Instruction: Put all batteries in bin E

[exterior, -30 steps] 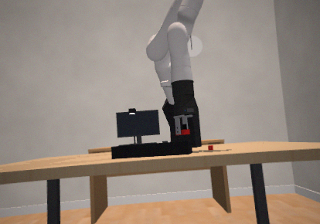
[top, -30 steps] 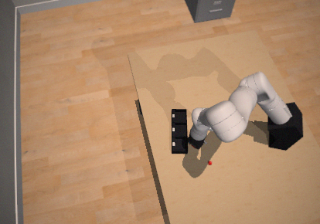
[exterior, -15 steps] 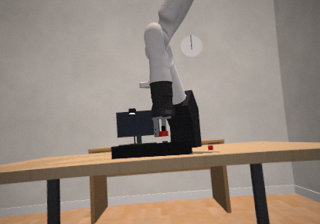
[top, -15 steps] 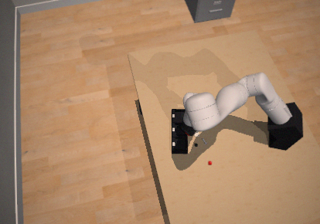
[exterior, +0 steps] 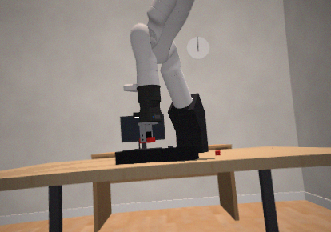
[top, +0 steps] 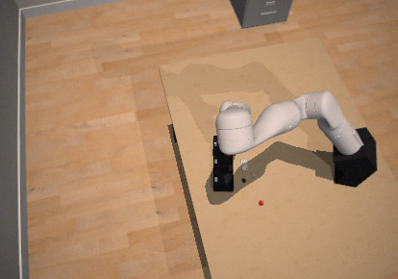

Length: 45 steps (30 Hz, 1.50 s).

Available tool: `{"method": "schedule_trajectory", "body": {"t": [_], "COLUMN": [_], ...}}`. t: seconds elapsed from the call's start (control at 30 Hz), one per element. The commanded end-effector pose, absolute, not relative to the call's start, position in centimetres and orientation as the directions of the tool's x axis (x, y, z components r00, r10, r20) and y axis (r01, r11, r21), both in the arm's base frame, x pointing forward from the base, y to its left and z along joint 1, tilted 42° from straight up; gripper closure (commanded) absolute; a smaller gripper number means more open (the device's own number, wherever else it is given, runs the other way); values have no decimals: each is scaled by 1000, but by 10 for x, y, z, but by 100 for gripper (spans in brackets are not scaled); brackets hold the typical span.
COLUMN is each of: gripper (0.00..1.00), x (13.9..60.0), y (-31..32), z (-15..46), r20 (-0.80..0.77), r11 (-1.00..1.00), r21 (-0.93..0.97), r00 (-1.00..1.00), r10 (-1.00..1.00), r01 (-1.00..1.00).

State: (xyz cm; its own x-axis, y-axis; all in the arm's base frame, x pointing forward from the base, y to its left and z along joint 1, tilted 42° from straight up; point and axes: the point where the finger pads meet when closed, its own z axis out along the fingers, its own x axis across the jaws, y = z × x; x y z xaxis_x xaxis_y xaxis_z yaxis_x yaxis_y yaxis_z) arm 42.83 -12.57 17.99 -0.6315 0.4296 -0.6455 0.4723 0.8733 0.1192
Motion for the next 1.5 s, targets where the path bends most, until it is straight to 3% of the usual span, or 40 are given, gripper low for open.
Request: {"method": "schedule_trajectory", "body": {"t": [0.0,0.2,1.47], "gripper": [50,50,50], "x": [430,432,449], "y": [-152,-174,-179], "z": [188,197,175], "r20": [-669,-658,-658], "r11": [919,968,968], "r21": [37,-128,-128], "r00": [-674,-749,-749], "r10": [315,81,81], "r01": [393,216,216]}}
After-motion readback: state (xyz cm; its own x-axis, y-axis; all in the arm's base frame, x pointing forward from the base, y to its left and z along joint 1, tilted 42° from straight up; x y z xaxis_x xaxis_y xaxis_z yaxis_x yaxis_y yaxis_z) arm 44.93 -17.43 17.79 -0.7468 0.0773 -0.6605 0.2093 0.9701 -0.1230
